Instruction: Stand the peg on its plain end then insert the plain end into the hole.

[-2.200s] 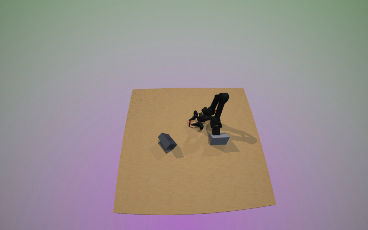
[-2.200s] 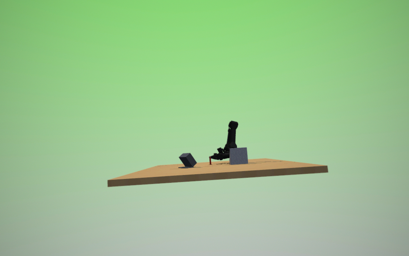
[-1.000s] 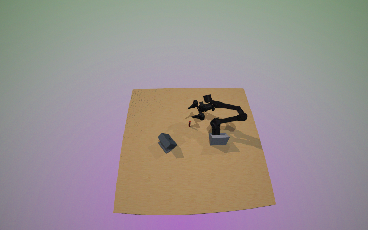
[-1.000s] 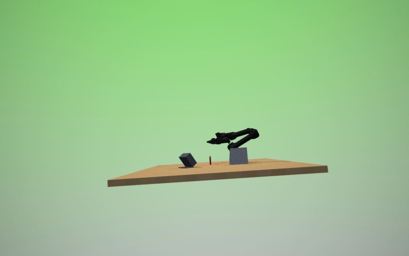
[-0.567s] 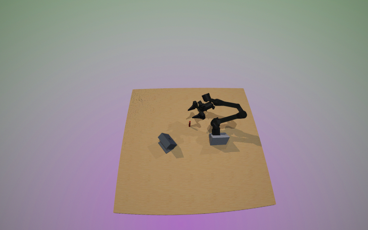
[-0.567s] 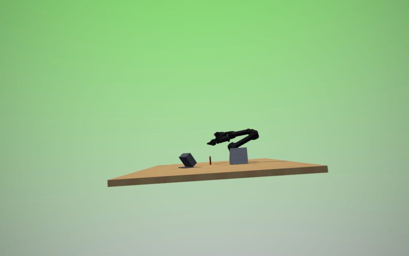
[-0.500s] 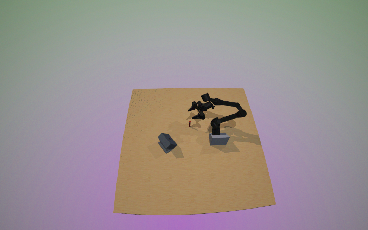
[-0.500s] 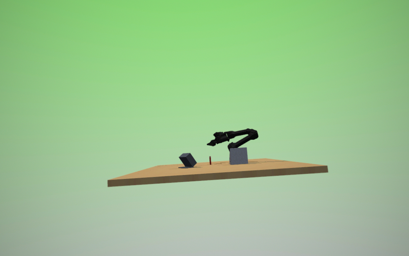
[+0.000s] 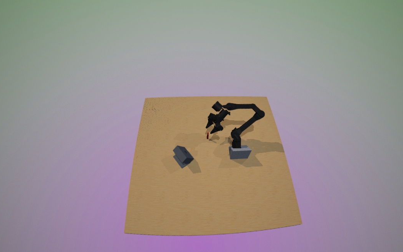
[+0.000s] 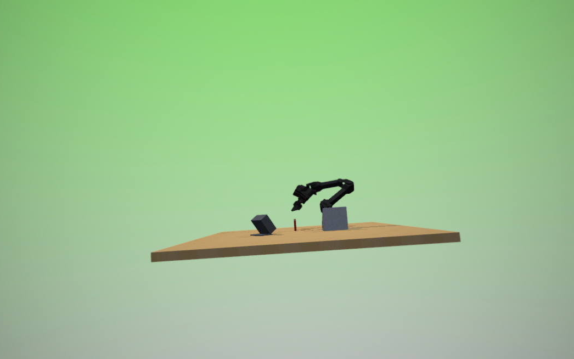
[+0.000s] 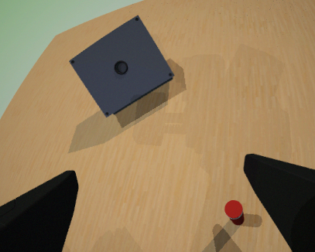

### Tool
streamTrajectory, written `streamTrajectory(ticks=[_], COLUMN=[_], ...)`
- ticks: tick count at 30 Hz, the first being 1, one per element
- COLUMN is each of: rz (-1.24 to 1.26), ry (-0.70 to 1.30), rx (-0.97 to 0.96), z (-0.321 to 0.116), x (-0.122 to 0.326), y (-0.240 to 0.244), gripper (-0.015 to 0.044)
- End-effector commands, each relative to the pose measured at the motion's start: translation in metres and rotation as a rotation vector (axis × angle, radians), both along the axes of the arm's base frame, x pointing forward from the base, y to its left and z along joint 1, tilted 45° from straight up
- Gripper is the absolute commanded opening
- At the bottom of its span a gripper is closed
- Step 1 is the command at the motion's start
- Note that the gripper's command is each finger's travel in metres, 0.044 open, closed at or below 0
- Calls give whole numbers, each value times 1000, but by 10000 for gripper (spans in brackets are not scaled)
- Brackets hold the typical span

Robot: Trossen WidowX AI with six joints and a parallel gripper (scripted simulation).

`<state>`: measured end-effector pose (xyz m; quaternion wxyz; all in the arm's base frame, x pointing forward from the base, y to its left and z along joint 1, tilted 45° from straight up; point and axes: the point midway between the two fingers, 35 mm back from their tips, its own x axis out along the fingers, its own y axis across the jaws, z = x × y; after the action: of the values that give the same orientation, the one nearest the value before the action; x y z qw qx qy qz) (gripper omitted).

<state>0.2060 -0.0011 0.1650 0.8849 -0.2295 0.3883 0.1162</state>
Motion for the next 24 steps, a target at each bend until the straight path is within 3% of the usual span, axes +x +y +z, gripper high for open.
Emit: streamTrajectory(ticks=[1,12,24], rz=[-77,-257,-407], ry=[122,388,548], rx=[-28,-186,-511], z=[-8,-20,-15], x=[1,-1,9], y=[-5,-16,-24], gripper=[440,440,440])
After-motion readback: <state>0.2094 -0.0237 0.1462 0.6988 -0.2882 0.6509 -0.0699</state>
